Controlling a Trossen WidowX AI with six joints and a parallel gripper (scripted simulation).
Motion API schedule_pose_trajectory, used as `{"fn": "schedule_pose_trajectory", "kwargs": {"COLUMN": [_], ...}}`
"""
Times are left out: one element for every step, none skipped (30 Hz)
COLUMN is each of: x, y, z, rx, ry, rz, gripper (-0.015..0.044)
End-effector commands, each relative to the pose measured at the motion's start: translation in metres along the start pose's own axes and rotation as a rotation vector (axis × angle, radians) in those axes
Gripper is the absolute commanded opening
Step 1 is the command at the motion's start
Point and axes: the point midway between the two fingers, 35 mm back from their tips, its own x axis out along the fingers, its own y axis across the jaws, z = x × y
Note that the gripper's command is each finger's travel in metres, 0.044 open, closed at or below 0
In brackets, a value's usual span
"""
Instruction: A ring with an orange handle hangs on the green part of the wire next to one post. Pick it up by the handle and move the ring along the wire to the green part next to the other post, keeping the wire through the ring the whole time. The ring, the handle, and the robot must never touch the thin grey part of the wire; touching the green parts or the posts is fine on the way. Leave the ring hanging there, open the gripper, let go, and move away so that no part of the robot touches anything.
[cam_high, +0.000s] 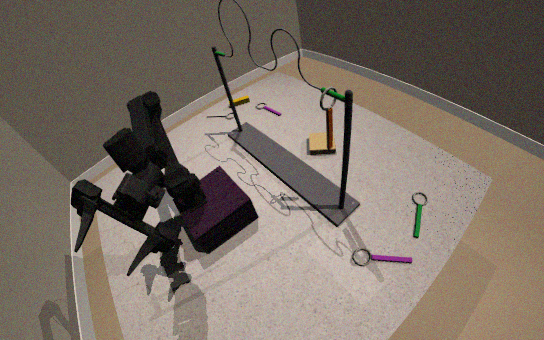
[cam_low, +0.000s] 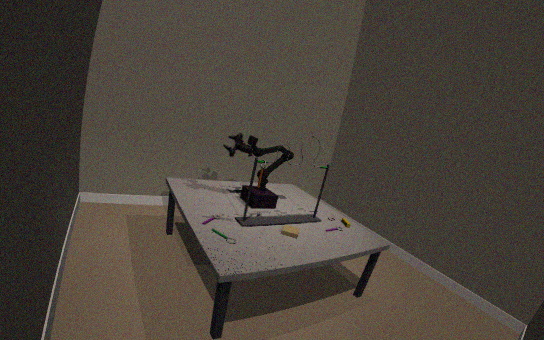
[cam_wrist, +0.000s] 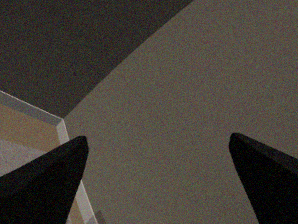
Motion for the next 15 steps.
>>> {"fn": "schedule_pose_trajectory", "kwargs": {"x": [0.001, 0.002, 0.004, 0.006, 0.007, 0.007, 0.006, 0.005, 0.003, 0.001, -0.002, -0.006, -0.011, -0.016, -0.022], "y": [0.002, 0.007, 0.017, 0.028, 0.039, 0.050, 0.062, 0.073, 0.084, 0.096, 0.107, 0.118, 0.129, 0.139, 0.150], "z": [0.001, 0.005, 0.012, 0.020, 0.028, 0.036, 0.043, 0.051, 0.058, 0.065, 0.072, 0.079, 0.085, 0.091, 0.097], "rx": [0.004, 0.016, 0.036, 0.061, 0.086, 0.111, 0.135, 0.160, 0.185, 0.209, 0.233, 0.257, 0.281, 0.304, 0.327], "ry": [-0.007, -0.030, -0.067, -0.110, -0.153, -0.195, -0.235, -0.275, -0.314, -0.352, -0.388, -0.424, -0.458, -0.492, -0.524], "rz": [0.006, 0.025, 0.057, 0.097, 0.138, 0.180, 0.223, 0.267, 0.312, 0.358, 0.405, 0.453, 0.502, 0.553, 0.604], "gripper": [0.0374, 0.0347, 0.0321, 0.0295, 0.0269, 0.0242, 0.0216, 0.0190, 0.0164, 0.0160, 0.0160, 0.0160, 0.0160, 0.0160, 0.0160]}}
